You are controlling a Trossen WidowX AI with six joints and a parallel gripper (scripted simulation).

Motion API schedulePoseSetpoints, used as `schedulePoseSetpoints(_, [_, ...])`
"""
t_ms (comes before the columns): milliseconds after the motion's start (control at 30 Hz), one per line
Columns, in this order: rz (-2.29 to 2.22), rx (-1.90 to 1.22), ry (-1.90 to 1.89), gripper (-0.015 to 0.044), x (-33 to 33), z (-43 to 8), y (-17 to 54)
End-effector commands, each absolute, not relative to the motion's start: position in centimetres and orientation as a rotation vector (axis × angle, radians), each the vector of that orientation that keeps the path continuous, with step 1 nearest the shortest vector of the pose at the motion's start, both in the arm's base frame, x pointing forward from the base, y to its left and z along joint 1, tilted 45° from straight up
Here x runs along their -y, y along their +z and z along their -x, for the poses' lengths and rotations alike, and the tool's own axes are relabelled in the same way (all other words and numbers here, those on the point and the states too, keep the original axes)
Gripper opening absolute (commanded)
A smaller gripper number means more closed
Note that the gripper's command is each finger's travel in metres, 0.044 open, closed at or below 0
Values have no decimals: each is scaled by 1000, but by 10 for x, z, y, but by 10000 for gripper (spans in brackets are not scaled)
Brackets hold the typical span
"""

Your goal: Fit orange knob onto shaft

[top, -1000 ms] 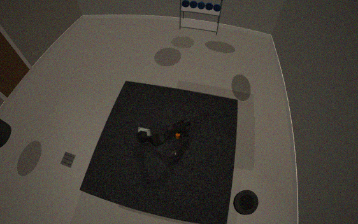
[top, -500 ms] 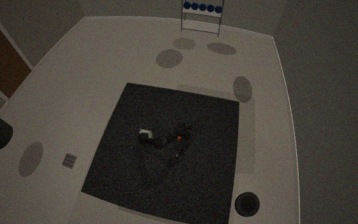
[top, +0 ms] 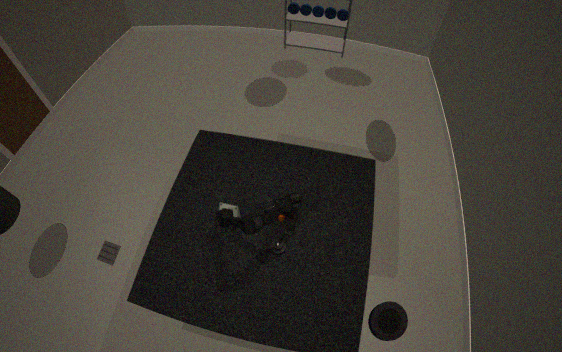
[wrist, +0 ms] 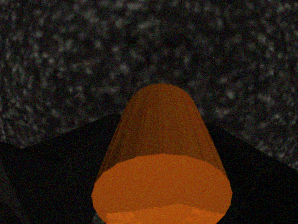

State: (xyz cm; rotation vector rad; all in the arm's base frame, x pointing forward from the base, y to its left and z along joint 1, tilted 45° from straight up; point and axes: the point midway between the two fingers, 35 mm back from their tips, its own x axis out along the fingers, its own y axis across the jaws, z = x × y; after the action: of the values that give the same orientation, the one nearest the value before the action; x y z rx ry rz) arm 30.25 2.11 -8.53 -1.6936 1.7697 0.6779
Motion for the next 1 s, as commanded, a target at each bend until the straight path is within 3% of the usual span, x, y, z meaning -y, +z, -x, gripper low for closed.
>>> schedulePoseSetpoints(0, [1701,-1770,678,138,-20,-303,-85])
schedulePoseSetpoints(200, [1682,-1736,635,0,-35,-309,-78])
schedulePoseSetpoints(967, [1697,-1768,683,0,-119,-304,15])
